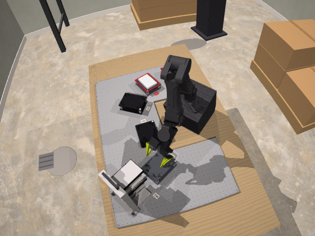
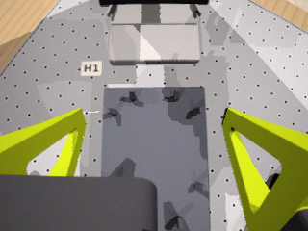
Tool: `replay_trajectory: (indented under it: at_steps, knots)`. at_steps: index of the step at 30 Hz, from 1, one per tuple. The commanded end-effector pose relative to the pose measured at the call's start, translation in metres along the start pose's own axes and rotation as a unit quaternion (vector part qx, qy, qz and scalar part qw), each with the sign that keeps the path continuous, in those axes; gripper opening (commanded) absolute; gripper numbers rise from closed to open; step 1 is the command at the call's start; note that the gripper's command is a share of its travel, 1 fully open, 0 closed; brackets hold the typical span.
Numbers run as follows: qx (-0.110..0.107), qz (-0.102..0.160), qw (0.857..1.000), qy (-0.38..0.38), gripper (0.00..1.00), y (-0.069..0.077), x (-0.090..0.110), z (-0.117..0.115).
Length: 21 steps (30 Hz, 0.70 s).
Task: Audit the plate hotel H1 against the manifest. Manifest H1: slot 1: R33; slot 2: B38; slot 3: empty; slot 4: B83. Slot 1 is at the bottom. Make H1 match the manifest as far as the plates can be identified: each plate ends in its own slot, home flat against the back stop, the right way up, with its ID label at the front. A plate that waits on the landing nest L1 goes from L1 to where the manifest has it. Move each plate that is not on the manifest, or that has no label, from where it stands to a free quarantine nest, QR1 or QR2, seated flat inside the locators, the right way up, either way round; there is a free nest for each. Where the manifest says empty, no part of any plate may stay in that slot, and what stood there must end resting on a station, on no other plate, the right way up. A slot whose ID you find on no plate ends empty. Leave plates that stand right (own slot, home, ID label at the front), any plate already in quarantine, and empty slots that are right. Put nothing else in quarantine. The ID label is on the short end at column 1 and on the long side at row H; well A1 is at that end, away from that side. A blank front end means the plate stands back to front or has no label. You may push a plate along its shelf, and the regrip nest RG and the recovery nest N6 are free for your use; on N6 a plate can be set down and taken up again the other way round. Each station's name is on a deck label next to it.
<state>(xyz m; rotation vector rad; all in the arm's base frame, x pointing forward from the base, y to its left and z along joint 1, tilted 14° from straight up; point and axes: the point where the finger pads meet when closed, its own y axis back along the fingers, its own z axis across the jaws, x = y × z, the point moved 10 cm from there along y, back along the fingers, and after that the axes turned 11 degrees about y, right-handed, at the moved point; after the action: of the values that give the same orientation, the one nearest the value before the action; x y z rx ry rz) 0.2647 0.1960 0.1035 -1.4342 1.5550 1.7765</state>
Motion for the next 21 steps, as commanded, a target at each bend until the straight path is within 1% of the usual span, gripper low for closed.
replay_trajectory:
  at_steps: [1,21]
  knots:
    - [0.001,0.005,1.0,0.001,1.0,-0.006,-0.004,-0.002]
    - [0.001,0.005,1.0,0.002,1.0,-0.023,-0.021,-0.006]
